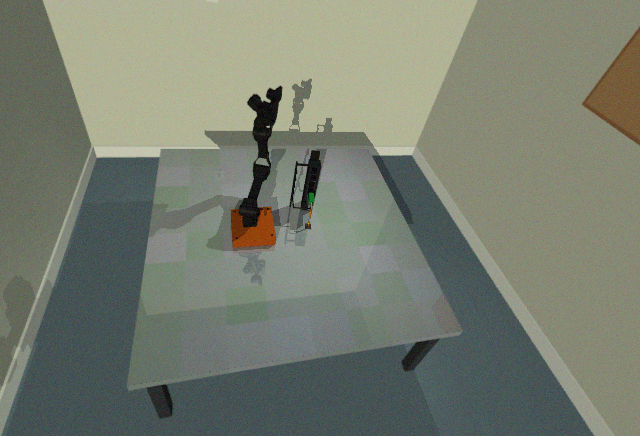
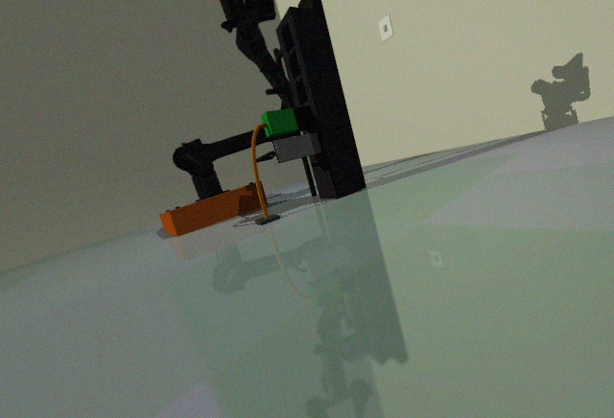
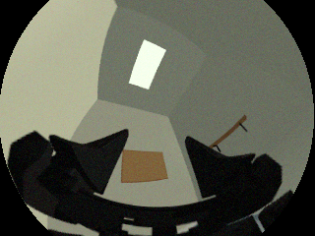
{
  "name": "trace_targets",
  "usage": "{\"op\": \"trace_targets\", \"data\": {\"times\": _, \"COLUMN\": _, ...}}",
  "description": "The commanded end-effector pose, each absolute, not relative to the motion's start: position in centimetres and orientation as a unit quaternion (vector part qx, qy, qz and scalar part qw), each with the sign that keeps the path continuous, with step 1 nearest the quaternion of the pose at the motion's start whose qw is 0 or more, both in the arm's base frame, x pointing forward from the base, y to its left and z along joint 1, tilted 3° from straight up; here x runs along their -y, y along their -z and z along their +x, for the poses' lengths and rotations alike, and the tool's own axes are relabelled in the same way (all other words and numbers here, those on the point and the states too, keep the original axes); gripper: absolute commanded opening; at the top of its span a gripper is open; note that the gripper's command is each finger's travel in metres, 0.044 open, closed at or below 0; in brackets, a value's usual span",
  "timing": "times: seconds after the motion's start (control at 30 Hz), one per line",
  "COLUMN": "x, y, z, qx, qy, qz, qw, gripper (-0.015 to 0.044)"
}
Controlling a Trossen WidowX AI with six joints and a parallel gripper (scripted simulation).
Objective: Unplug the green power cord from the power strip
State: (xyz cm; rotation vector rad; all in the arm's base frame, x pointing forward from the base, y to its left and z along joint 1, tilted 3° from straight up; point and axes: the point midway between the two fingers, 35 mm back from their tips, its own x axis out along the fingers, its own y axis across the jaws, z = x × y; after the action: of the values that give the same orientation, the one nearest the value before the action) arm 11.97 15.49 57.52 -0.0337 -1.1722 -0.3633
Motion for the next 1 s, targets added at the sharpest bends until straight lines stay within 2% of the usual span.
{"op": "trace_targets", "data": {"times": 0.0, "x": -15.3, "y": -57.6, "z": 11.8, "qx": 0.551, "qy": 0.170, "qz": -0.010, "qw": 0.817, "gripper": 0.0374}}
{"op": "trace_targets", "data": {"times": 0.27, "x": -4.7, "y": -59.6, "z": 5.7, "qx": 0.564, "qy": 0.169, "qz": 0.217, "qw": 0.778, "gripper": 0.0164}}
{"op": "trace_targets", "data": {"times": 0.53, "x": 7.8, "y": -57.5, "z": 6.0, "qx": 0.499, "qy": 0.179, "qz": 0.445, "qw": 0.722, "gripper": 0.0160}}
{"op": "trace_targets", "data": {"times": 0.73, "x": 15.0, "y": -52.9, "z": 10.7, "qx": 0.397, "qy": 0.209, "qz": 0.578, "qw": 0.682, "gripper": 0.0160}}
{"op": "trace_targets", "data": {"times": 0.97, "x": 18.4, "y": -47.5, "z": 16.3, "qx": 0.283, "qy": 0.246, "qz": 0.667, "qw": 0.644, "gripper": 0.0160}}
